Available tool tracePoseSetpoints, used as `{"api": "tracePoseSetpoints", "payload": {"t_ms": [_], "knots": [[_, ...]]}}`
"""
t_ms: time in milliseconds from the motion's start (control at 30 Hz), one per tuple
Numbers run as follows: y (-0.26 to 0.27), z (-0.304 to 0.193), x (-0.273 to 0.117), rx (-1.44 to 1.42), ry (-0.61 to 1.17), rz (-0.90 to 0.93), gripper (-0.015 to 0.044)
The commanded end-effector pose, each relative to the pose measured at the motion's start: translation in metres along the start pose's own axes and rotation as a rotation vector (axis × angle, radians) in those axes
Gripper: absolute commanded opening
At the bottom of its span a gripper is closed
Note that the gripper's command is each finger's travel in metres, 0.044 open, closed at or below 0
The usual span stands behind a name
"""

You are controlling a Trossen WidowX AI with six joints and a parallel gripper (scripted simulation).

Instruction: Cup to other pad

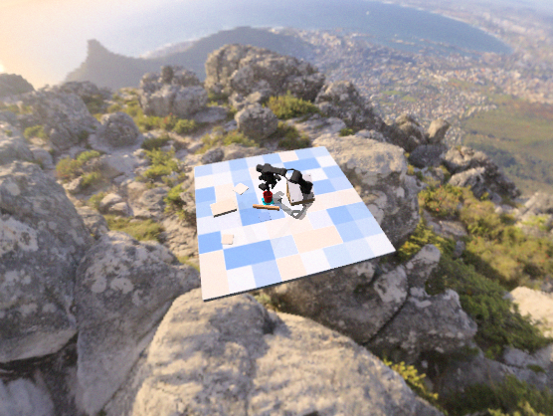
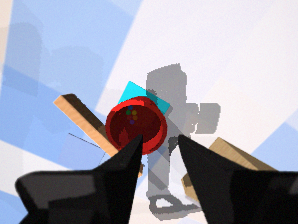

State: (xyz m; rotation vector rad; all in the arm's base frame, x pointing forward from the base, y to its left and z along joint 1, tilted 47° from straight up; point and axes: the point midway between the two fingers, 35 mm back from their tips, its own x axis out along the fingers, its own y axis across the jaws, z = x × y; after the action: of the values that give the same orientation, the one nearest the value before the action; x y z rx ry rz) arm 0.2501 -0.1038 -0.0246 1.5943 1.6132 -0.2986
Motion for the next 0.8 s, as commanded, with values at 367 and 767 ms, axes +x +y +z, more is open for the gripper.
{"api": "tracePoseSetpoints", "payload": {"t_ms": [367,767], "knots": [[0.001,0.001,-0.020,-0.001,-0.002,-0.003,0.0440],[0.002,0.001,-0.063,-0.006,-0.003,-0.007,0.0440]]}}
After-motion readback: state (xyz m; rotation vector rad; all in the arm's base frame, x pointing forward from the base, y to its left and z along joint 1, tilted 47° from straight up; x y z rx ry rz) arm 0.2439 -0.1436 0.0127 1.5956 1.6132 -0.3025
